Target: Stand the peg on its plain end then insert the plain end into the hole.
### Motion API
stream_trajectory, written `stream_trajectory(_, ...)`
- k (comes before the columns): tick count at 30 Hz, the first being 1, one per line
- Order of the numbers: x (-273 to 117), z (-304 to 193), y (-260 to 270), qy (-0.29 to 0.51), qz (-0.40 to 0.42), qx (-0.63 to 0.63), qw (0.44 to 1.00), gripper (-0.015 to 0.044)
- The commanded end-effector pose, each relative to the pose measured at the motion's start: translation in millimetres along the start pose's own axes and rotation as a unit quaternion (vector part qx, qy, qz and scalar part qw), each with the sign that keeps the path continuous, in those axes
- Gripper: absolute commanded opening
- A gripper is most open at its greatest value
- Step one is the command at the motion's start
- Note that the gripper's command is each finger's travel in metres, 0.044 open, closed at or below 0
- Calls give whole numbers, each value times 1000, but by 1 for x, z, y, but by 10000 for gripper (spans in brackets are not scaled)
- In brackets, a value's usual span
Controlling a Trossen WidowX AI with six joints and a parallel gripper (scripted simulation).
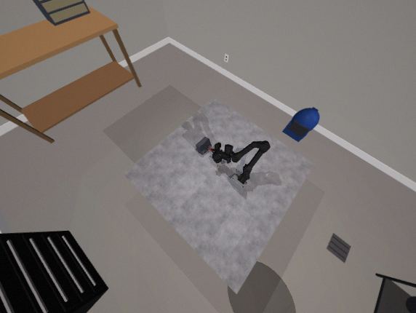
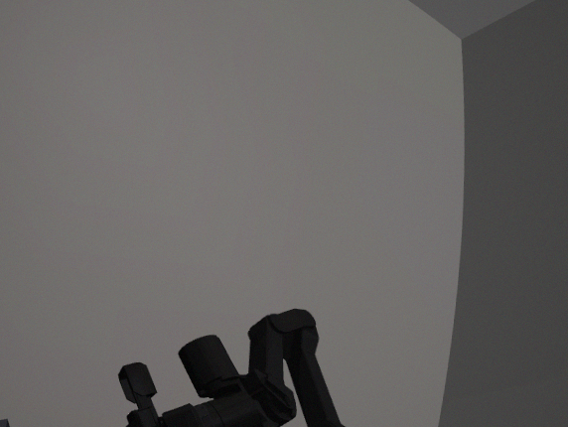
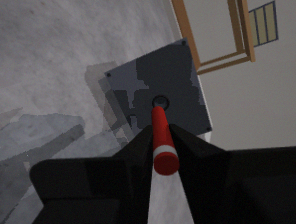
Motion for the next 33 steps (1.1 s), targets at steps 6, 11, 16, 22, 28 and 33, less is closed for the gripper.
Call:
stream_trajectory(6, 4, 0, 1, -1, -9, -6, 1000, 0)
stream_trajectory(11, 6, -1, 2, 0, -17, -4, 1000, 0)
stream_trajectory(16, 9, -1, 3, 2, -24, -3, 1000, 0)
stream_trajectory(22, 13, -2, 3, 3, -28, -1, 1000, 0)
stream_trajectory(28, 22, -2, 4, 4, -32, 0, 999, 0)
stream_trajectory(33, 29, -3, 4, 4, -33, 0, 999, 0)
Point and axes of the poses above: the point midway between the two fingers, 35 mm back from their tips, its own x axis out along the fingers, its own y axis across the jaws, z = x × y, the point moved 7 cm from there along -x, back along the fingers, and after that the axes turned 3 degrees about -x, right-handed, at the moved point
